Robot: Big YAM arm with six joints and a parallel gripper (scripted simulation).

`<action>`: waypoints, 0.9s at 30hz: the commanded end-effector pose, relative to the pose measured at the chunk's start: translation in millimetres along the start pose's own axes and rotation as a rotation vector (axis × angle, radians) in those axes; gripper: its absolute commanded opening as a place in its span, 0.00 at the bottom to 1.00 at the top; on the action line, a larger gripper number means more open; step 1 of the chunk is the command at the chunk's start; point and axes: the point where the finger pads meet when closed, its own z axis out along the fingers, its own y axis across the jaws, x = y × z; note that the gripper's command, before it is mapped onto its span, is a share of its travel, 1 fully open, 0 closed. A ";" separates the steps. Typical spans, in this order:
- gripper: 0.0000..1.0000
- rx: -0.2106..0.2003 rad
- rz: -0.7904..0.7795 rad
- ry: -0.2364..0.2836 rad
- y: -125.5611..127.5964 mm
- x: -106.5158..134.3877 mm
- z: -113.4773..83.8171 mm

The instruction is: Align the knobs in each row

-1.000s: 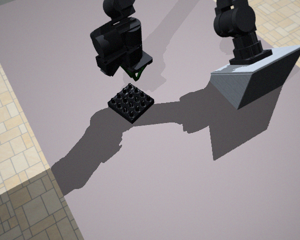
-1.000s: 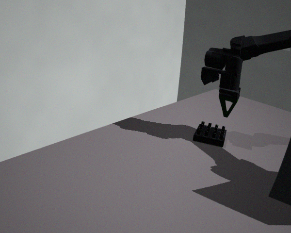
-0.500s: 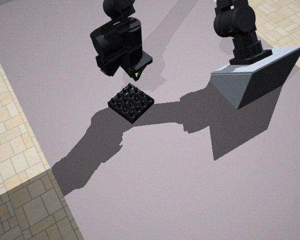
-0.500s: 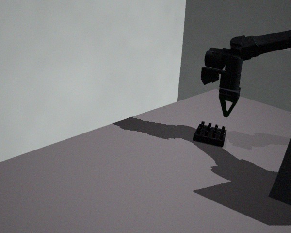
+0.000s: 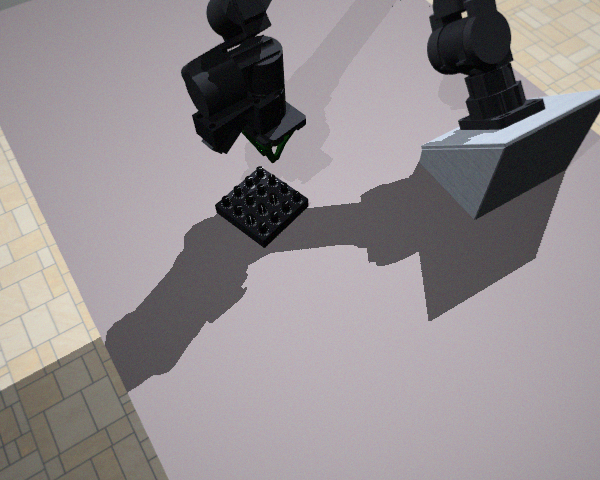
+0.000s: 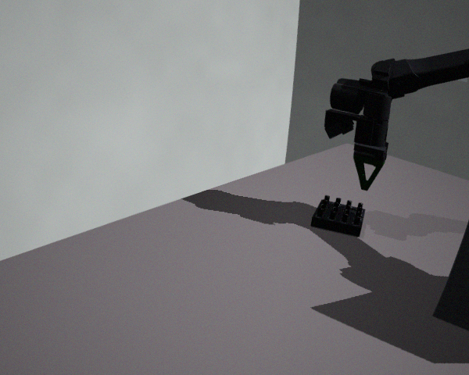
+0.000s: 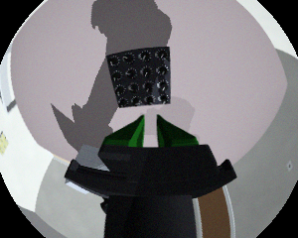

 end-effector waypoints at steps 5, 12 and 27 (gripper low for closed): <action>0.18 0.000 0.003 -0.007 -1.5 -4.8 7.5; 0.18 0.000 0.001 -0.005 -0.7 -3.8 13.7; 0.18 0.010 -0.006 -0.045 -0.3 -19.3 16.4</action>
